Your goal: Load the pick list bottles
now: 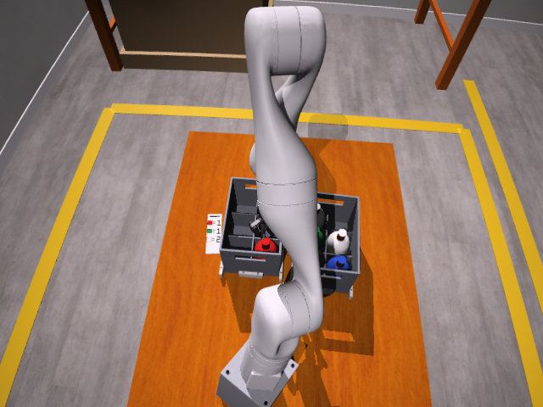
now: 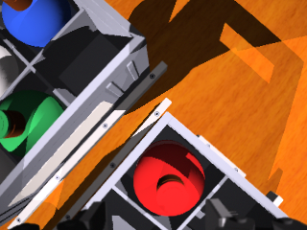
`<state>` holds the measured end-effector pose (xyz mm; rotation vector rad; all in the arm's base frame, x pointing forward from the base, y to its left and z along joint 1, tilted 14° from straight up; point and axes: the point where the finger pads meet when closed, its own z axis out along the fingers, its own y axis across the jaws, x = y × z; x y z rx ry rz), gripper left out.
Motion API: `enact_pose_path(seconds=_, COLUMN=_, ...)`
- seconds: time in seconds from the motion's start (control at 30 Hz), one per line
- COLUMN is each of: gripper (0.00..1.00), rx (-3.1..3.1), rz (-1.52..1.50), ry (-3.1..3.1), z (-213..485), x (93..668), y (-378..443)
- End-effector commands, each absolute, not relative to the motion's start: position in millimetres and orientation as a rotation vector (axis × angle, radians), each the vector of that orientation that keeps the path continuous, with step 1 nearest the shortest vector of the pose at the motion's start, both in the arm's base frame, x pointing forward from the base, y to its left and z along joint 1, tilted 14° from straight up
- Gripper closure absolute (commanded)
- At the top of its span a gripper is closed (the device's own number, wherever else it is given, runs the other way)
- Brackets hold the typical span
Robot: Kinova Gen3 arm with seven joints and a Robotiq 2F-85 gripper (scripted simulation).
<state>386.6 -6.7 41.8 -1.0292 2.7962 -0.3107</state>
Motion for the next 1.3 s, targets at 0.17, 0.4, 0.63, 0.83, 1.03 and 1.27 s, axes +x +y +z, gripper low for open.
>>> enact_pose_path(seconds=0.17, gripper=0.33, rx=-1.03, rz=-0.307, ry=2.795, z=49.4, x=397.2, y=-40.5)
enact_pose_path(seconds=0.4, gripper=0.33, rx=-1.03, rz=-0.308, ry=2.795, z=56.3, x=407.1, y=-73.4)
enact_pose_path(seconds=0.63, gripper=0.33, rx=-1.03, rz=-0.308, ry=2.795, z=61.3, x=414.2, y=-96.9)
enact_pose_path(seconds=0.83, gripper=0.33, rx=-1.03, rz=-0.308, ry=2.795, z=67.2, x=422.6, y=-125.2)
enact_pose_path(seconds=1.03, gripper=0.33, rx=-1.03, rz=-0.308, ry=2.795, z=71.3, x=428.5, y=-144.7)
enact_pose_path(seconds=1.27, gripper=0.33, rx=-1.03, rz=-0.308, ry=2.795, z=71.3, x=428.5, y=-144.7)
